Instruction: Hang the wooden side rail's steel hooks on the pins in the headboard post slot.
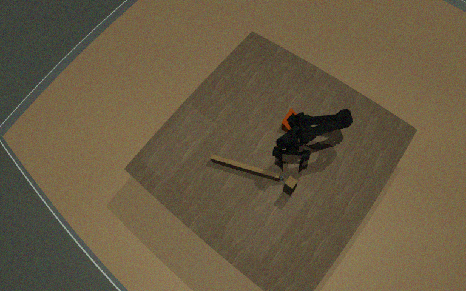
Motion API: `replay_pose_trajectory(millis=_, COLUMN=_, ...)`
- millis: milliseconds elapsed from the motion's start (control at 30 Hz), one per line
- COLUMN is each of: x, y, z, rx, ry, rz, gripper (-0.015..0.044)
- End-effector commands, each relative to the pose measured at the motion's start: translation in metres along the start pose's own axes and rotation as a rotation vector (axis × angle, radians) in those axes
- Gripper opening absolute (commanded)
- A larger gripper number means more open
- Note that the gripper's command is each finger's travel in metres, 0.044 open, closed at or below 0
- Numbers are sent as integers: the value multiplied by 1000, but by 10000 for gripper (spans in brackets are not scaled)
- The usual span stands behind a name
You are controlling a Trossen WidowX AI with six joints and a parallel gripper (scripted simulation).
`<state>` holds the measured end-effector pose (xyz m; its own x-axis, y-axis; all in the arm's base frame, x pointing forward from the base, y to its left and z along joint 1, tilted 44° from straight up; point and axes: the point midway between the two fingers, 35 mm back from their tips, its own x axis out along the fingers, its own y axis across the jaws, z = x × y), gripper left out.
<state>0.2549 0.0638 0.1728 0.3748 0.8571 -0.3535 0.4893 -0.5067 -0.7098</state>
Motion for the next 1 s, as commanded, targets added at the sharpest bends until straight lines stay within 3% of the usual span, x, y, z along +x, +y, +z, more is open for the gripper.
replay_pose_trajectory(millis=0, x=0, y=-1, z=0, rx=12, ry=1, rz=-5, gripper=440)
replay_pose_trajectory(millis=467, x=0, y=0, z=0, rx=-20, ry=-1, rz=-9, gripper=440)
replay_pose_trajectory(millis=967, x=4, y=10, z=5, rx=-740, ry=11, rz=-102, gripper=440)
